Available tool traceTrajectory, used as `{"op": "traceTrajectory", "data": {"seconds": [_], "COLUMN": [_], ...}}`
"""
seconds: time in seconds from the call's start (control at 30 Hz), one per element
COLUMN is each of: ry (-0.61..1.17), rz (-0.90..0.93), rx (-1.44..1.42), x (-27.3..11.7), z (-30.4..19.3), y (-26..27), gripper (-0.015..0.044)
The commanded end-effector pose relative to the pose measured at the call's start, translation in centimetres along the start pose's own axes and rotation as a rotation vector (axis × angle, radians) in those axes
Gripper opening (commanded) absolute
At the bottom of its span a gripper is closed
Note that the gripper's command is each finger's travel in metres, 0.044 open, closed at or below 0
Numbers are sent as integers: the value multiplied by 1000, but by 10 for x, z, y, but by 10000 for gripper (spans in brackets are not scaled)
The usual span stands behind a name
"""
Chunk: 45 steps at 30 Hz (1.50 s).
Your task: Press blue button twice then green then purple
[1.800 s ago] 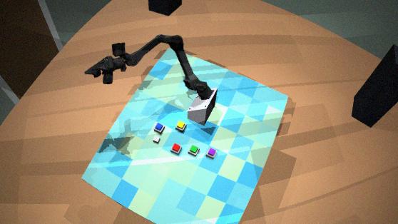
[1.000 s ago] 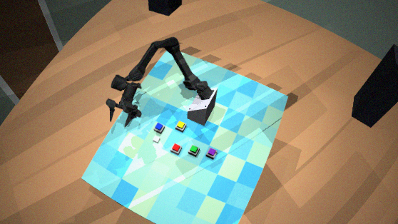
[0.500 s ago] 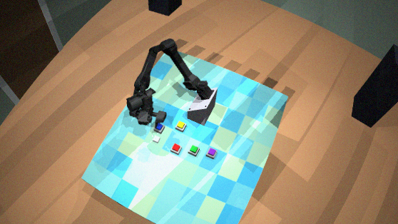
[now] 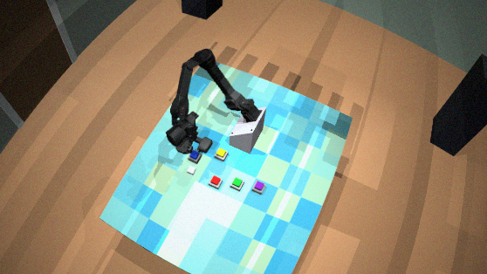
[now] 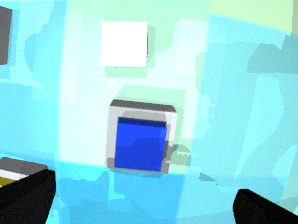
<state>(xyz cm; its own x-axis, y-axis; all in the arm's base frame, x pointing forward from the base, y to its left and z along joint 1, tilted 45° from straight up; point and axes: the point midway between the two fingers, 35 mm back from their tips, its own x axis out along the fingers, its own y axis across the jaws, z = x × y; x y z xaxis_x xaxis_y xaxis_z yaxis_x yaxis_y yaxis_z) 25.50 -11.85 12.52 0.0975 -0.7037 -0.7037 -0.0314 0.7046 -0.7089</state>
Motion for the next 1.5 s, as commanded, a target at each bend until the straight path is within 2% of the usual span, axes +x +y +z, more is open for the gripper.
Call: {"op": "traceTrajectory", "data": {"seconds": [0.0, 0.27, 0.3, 1.47], "ry": [25, 25, 25, 25], "rz": [-1, -1, -1, -3], "rx": [-11, -11, -11, -12], "x": [39, 41, 41, 75], "z": [-8, -9, -9, -10], "y": [2, 1, 1, 1], "gripper": [242, 33, 20, 20]}}
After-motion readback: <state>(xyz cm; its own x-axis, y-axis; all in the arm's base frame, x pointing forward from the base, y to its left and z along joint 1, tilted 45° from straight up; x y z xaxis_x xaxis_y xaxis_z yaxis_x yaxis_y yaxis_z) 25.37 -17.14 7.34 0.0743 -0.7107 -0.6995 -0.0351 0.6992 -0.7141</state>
